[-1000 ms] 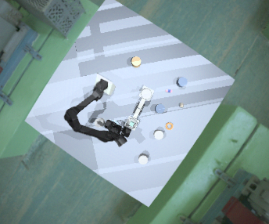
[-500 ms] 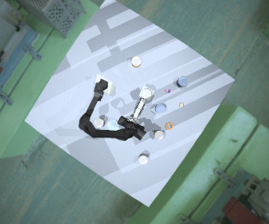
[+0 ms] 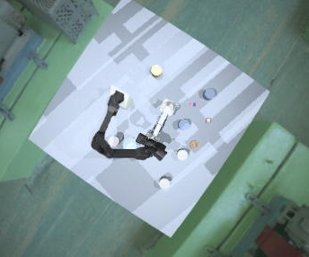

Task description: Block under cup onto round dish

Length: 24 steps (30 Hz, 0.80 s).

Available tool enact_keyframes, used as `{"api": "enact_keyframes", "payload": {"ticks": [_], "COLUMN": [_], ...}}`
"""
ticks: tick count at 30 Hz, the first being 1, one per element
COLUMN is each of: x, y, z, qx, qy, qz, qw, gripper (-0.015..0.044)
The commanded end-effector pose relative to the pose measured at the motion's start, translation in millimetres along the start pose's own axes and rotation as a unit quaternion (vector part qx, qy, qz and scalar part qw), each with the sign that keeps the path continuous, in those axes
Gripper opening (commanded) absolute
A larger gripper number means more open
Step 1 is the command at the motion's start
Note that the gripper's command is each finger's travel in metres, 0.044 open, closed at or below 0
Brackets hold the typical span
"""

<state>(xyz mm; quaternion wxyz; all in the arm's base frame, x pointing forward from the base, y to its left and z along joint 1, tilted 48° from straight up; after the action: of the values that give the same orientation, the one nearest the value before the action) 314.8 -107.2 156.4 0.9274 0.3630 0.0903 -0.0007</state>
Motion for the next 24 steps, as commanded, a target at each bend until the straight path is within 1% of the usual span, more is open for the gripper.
{"api": "enact_keyframes", "payload": {"ticks": [1, 14, 18, 24], "x": [-0.2, -1.0, -1.0, -1.0], "y": [-7.0, -25.4, -25.4, -25.4], "z": [-1.0, -0.9, -0.9, -0.9], "qx": [0.0, -0.001, -0.001, -0.001], "qy": [0.003, 0.003, 0.003, 0.003], "qz": [-0.002, -0.002, -0.002, -0.002], "qw": [1.0, 1.0, 1.0, 1.0], "gripper": [0.026, 0.026, 0.0155, 0.0115]}}
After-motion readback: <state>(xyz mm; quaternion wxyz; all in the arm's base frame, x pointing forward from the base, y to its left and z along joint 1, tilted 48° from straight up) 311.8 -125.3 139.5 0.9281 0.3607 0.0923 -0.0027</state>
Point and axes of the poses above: the point midway between the two fingers, 35 mm back from their tips, its own y axis back along the fingers, its own x axis across the jaws, z = x × y, the point moved 9 cm from there along y, back along the fingers, and after that the axes turned 11 degrees about y, right-handed, at the moved point
